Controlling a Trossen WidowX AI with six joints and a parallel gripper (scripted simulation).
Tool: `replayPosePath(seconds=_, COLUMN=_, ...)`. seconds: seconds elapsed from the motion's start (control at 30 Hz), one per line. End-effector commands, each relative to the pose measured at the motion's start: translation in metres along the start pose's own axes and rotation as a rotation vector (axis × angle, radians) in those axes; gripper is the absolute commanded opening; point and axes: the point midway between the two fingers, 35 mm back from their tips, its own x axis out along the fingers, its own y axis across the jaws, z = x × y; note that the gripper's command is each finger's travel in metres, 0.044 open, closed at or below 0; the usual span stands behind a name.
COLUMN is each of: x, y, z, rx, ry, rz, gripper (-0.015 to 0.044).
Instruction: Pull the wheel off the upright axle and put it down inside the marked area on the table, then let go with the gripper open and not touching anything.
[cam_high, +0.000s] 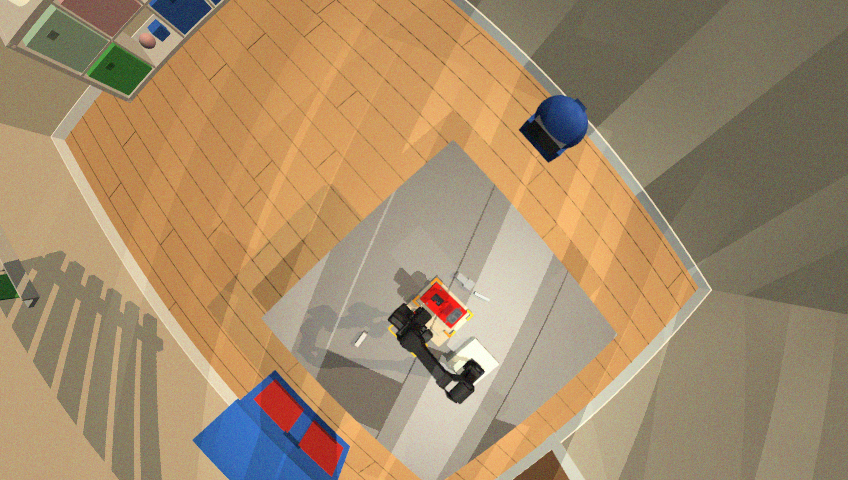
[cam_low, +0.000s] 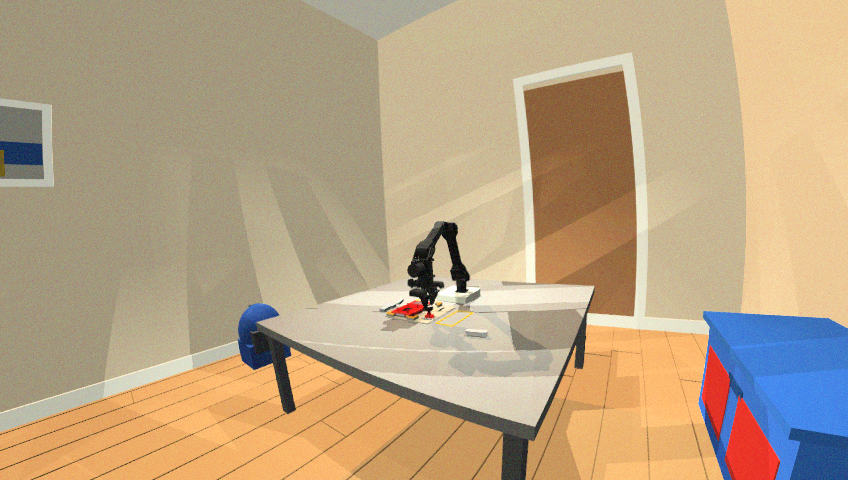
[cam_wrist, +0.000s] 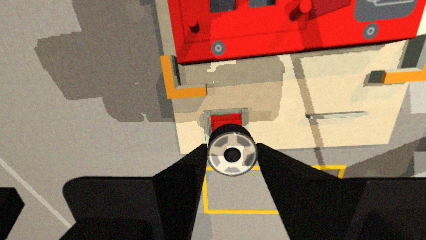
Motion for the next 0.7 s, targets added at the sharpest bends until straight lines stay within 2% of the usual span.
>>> replayPosePath(seconds=0.0, x=-0.0047, y=0.0016, z=-0.0003, rx=-0.001, ry=0.002, rz=0.007, gripper=0.0)
replayPosePath(seconds=0.67, x=-0.0113, y=0.0015, z=-0.0003, rx=-0.001, ry=0.003, rz=0.006, gripper=0.0)
